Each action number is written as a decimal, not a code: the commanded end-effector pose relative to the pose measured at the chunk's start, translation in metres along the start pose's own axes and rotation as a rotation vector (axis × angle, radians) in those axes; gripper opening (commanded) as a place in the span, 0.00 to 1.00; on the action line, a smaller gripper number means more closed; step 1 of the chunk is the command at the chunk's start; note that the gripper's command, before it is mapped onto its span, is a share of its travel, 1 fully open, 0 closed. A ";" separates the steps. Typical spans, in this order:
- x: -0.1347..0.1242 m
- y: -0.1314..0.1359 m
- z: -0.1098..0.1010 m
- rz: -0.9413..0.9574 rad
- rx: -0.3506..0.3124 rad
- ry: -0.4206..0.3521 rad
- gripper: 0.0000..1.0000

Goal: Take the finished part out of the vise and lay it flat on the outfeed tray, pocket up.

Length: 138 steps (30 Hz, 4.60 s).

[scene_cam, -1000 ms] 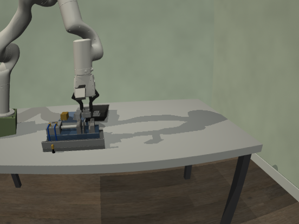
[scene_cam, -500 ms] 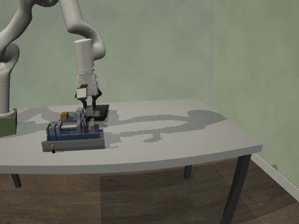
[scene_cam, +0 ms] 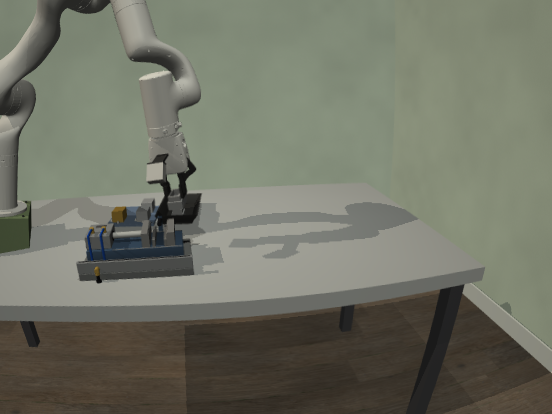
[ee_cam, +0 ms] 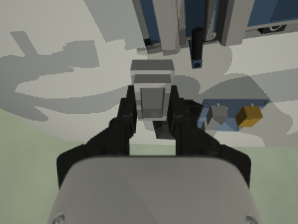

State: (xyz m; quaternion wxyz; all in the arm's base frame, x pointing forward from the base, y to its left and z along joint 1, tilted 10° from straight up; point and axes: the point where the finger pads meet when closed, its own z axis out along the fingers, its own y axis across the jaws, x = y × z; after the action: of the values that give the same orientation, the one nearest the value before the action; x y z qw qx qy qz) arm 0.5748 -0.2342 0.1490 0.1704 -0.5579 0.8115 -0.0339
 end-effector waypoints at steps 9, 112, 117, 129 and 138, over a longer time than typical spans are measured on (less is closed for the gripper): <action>-0.042 -0.030 0.002 0.159 0.107 -0.097 0.00; -0.148 -0.127 -0.015 1.837 0.738 -0.289 0.00; -0.151 -0.118 -0.011 1.909 0.735 -0.271 0.00; -0.167 -0.082 0.001 2.149 0.705 -0.199 0.00; -0.182 -0.057 0.010 2.296 0.667 -0.148 0.00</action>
State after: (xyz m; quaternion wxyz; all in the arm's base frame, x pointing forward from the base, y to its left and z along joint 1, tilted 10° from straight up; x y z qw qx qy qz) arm 0.6979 -0.1048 0.2031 0.3344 0.5126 0.7902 -0.0314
